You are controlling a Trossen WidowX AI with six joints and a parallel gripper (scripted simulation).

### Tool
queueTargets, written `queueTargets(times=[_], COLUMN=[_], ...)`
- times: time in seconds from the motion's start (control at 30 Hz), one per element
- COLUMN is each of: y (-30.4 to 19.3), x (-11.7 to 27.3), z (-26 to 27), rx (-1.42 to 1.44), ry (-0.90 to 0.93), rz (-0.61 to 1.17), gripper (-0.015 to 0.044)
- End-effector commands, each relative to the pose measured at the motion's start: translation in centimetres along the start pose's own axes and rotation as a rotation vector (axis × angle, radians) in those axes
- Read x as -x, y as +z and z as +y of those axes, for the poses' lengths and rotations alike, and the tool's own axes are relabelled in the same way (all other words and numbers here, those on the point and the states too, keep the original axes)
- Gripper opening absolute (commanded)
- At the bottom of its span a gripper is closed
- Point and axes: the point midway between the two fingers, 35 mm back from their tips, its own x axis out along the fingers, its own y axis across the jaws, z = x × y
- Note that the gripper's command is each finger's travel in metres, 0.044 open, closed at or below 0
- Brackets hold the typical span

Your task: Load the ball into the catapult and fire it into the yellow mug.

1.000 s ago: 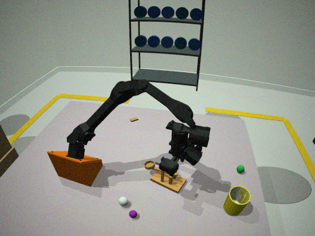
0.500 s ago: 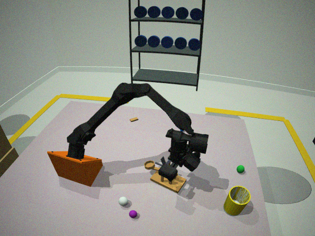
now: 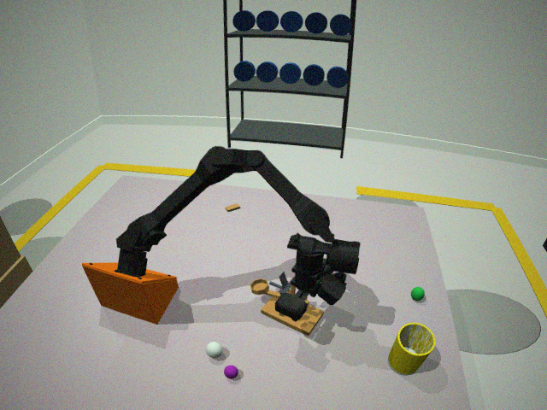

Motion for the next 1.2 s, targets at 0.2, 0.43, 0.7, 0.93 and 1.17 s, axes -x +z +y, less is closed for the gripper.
queueTargets(times=[0.2, 0.43, 0.7, 0.93, 1.17], y=[-0.3, -0.1, -0.1, -0.1, -0.1], x=[-1.7, -1.5, -1.5, -0.4, 3.4], z=[0.0, 0.0, 0.0, 0.0, -0.1], rx=[-0.007, 0.0, 0.0, 0.0, -0.002], ry=[0.003, 0.001, 0.001, -0.001, -0.003], rz=[0.006, 0.002, 0.002, 0.002, 0.003], gripper=[0.044, 0.0335, 0.0145, 0.0059, 0.0])
